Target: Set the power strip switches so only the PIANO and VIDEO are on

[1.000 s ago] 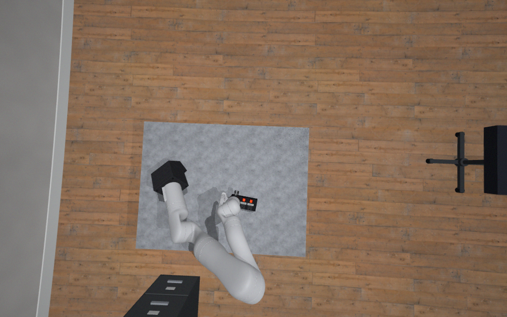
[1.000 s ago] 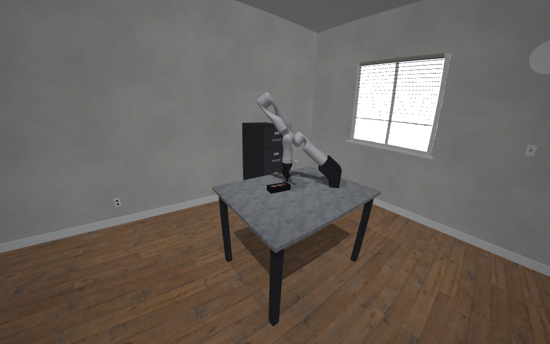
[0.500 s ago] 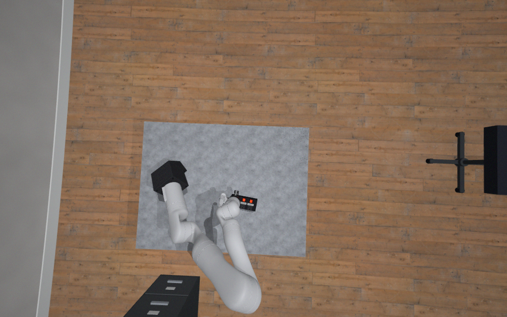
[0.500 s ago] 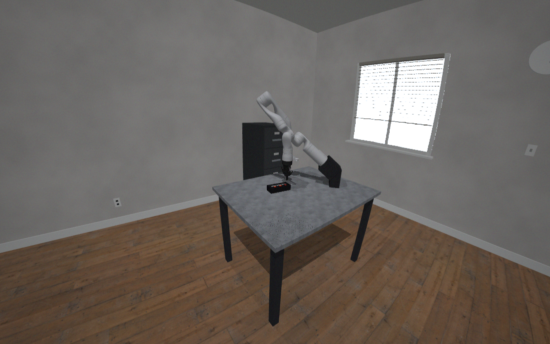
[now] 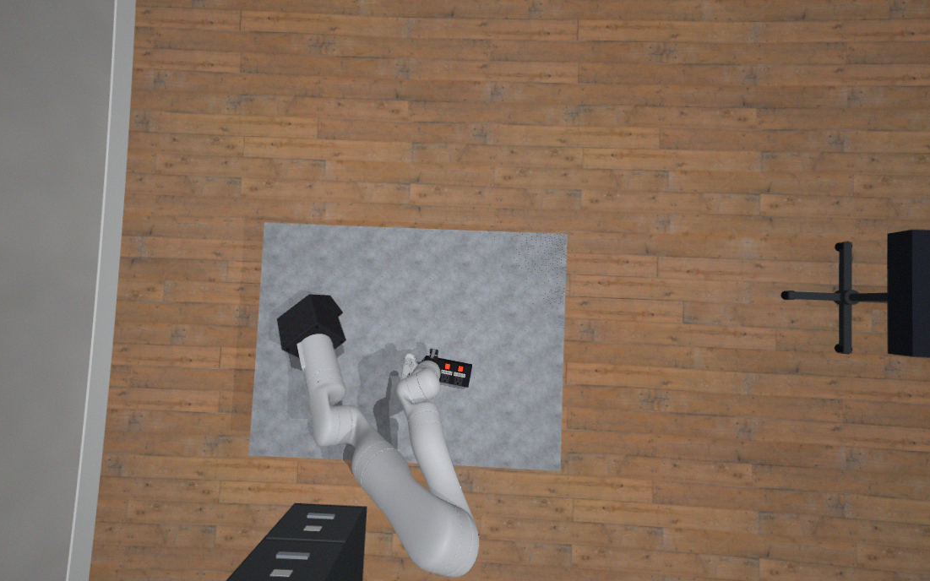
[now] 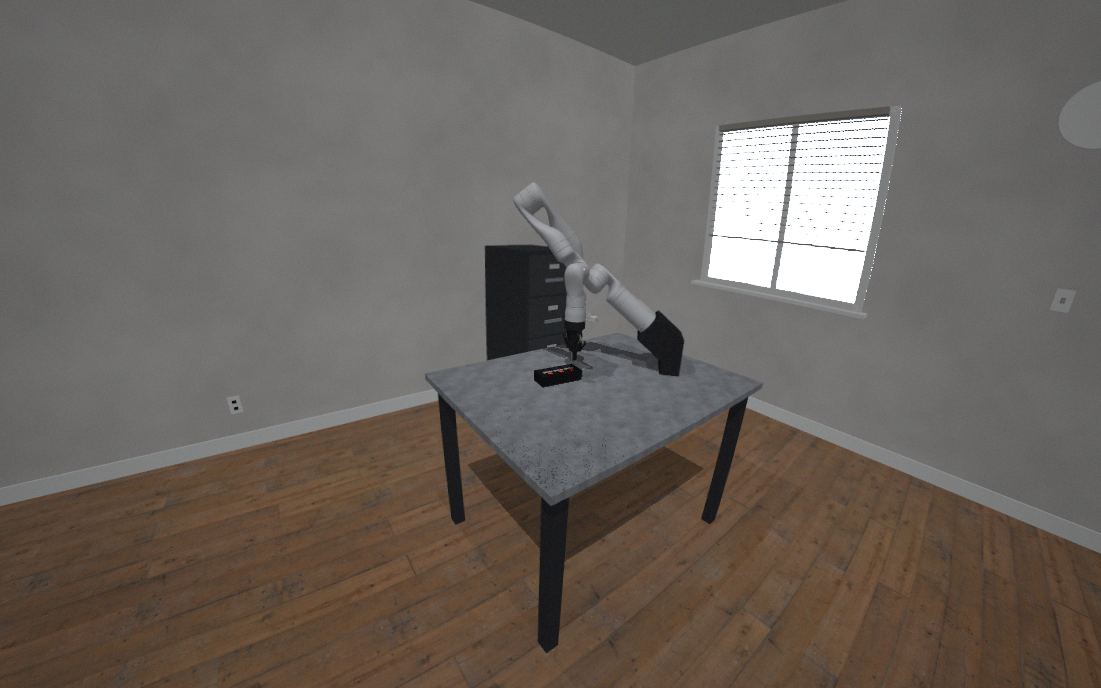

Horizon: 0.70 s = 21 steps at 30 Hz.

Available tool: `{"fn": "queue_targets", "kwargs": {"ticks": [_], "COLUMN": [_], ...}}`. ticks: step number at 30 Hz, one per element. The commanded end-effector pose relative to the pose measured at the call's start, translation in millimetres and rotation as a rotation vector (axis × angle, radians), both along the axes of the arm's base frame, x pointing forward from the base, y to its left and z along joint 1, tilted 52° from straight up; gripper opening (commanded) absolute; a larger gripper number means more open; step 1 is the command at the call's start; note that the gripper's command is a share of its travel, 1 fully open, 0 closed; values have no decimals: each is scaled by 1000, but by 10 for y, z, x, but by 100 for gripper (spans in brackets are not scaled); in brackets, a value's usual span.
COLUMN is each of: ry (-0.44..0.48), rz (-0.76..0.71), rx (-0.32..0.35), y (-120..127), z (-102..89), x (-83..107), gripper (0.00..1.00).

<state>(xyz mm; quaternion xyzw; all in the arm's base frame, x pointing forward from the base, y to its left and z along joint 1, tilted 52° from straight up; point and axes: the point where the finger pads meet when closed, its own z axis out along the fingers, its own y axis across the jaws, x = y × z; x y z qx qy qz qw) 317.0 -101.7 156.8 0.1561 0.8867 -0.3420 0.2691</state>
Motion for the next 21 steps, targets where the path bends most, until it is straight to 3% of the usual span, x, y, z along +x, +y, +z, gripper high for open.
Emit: {"fn": "queue_targets", "kwargs": {"ticks": [1, 2, 3, 21], "ry": [0, 0, 0, 0], "rz": [1, 1, 1, 1], "rx": [0, 0, 0, 0], "y": [4, 4, 4, 92], "z": [0, 0, 0, 80], "x": [1, 1, 1, -46], "gripper": [0, 0, 100, 100]}}
